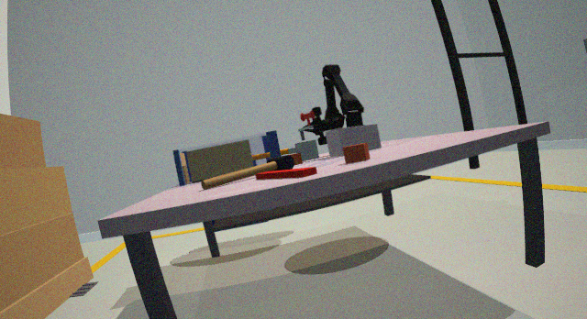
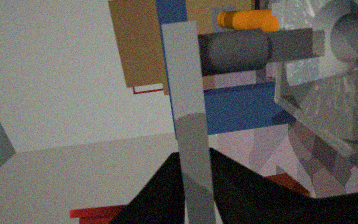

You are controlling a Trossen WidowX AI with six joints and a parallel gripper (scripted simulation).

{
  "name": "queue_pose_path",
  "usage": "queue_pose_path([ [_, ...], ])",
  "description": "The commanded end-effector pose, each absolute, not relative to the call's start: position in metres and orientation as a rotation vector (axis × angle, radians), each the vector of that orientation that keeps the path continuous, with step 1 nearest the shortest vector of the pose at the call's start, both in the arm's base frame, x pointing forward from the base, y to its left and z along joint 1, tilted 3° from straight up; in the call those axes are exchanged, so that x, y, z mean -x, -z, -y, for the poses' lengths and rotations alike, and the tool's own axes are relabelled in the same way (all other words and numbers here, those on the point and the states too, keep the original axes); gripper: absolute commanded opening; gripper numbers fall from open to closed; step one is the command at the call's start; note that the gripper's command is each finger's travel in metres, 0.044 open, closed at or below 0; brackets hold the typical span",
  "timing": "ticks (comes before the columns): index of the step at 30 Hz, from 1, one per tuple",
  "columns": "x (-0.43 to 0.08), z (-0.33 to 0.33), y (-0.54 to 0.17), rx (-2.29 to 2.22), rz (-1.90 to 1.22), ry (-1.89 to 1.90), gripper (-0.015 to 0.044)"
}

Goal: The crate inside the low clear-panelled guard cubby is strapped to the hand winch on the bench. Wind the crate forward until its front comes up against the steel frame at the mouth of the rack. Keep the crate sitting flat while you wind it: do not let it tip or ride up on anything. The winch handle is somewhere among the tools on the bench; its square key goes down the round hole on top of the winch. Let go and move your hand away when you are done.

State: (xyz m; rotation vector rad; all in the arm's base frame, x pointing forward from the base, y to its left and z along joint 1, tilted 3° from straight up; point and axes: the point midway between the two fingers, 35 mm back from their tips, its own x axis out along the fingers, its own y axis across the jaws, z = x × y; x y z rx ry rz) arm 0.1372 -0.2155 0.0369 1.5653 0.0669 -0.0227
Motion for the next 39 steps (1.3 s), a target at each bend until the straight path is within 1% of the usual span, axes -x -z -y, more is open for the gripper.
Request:
queue_pose_path([
  [1, -0.1354, 0.2165, -0.0369, -1.564, -0.061, 0.024, 0.0],
  [18, -0.1257, 0.2173, -0.0339, -1.564, -0.06, 0.023, 0.0],
  [39, -0.1277, 0.2168, -0.0306, -1.563, -0.059, 0.023, 0.0],
])
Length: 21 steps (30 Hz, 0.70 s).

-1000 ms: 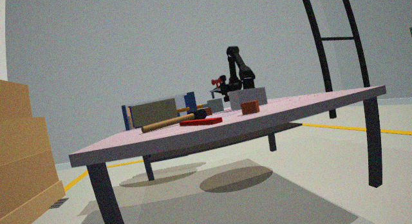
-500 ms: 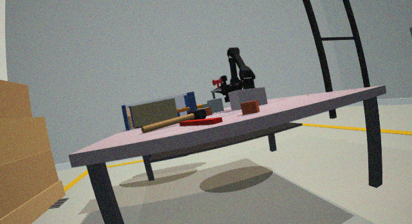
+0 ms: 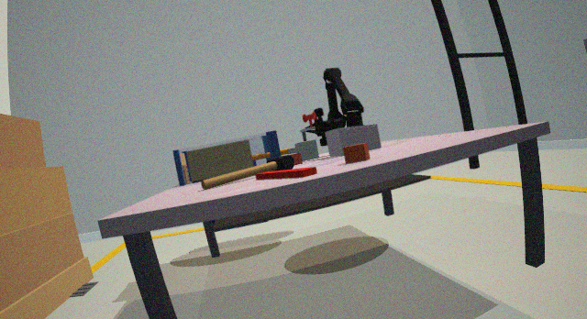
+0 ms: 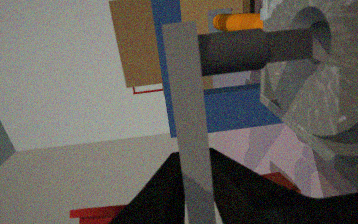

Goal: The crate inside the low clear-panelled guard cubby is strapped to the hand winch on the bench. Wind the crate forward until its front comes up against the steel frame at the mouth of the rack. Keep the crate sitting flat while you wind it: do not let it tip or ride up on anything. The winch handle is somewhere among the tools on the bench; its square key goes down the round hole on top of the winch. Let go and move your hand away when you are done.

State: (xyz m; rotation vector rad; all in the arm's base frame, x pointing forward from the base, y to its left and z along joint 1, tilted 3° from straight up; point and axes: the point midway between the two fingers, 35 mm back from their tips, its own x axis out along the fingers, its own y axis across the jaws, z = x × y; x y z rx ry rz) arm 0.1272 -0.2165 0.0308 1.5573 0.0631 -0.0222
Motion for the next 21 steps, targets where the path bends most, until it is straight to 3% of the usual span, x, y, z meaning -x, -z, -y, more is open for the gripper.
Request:
queue_pose_path([
  [1, -0.1277, 0.2168, -0.0306, -1.563, -0.059, 0.023, 0.0],
  [21, -0.1287, 0.2173, -0.027, -1.564, -0.066, 0.017, 0.0],
])
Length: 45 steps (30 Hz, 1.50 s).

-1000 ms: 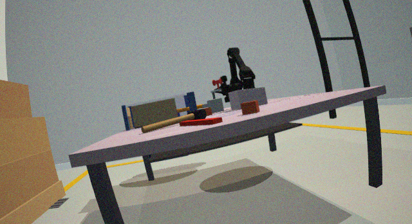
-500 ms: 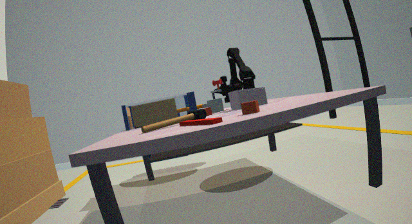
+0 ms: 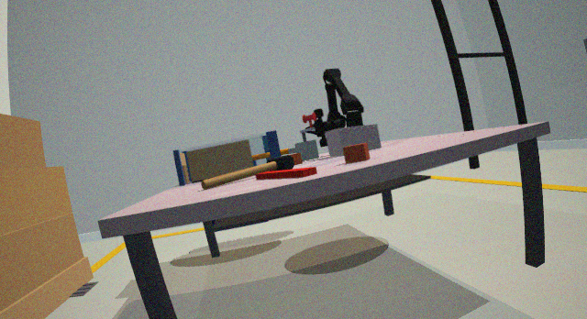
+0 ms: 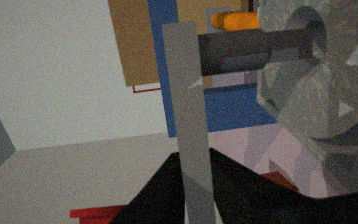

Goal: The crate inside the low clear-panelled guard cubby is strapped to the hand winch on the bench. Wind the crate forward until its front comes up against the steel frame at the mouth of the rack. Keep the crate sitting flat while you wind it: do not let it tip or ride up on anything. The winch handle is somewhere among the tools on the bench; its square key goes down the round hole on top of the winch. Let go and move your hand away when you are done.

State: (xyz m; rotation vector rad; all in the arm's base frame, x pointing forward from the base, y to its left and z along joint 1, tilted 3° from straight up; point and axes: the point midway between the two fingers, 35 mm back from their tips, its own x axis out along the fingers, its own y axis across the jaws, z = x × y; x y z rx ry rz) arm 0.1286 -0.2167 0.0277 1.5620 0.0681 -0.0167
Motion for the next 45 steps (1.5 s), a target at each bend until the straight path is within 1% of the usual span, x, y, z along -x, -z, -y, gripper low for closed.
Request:
queue_pose_path([
  [1, -0.1287, 0.2173, -0.0269, -1.564, -0.067, 0.016, 0.0],
  [45, -0.1288, 0.2171, -0.0204, -1.569, -0.069, 0.015, 0.0],
])
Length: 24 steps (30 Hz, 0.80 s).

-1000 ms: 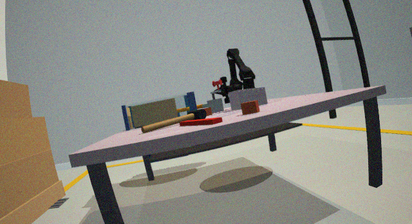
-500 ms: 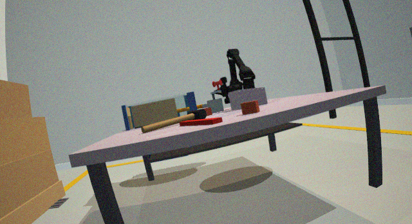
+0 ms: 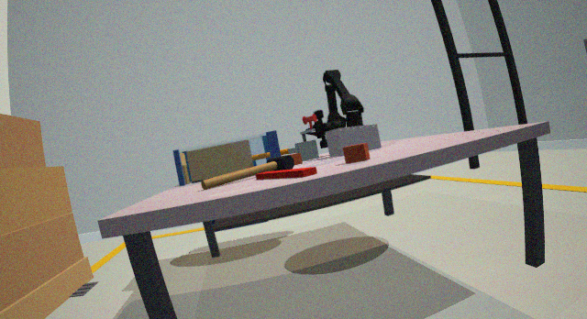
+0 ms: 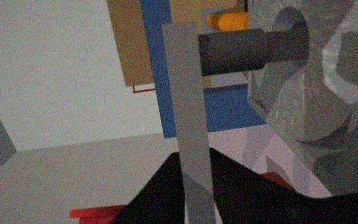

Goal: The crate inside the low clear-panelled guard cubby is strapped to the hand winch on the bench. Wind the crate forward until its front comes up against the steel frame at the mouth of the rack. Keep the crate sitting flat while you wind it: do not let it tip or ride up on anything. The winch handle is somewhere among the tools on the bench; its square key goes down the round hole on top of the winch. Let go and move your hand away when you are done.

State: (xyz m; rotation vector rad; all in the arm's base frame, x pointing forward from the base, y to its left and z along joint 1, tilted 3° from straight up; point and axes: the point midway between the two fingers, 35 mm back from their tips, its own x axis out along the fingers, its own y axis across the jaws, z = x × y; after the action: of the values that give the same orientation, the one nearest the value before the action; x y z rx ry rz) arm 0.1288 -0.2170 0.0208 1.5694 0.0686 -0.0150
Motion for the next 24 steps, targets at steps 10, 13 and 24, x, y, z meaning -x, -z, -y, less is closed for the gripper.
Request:
queue_pose_path([
  [10, -0.1287, 0.217, -0.0186, -1.569, -0.069, 0.015, 0.0],
  [13, -0.1287, 0.217, -0.0182, -1.569, -0.069, 0.015, 0.0],
  [24, -0.1286, 0.2169, -0.0169, -1.57, -0.068, 0.015, 0.0],
])
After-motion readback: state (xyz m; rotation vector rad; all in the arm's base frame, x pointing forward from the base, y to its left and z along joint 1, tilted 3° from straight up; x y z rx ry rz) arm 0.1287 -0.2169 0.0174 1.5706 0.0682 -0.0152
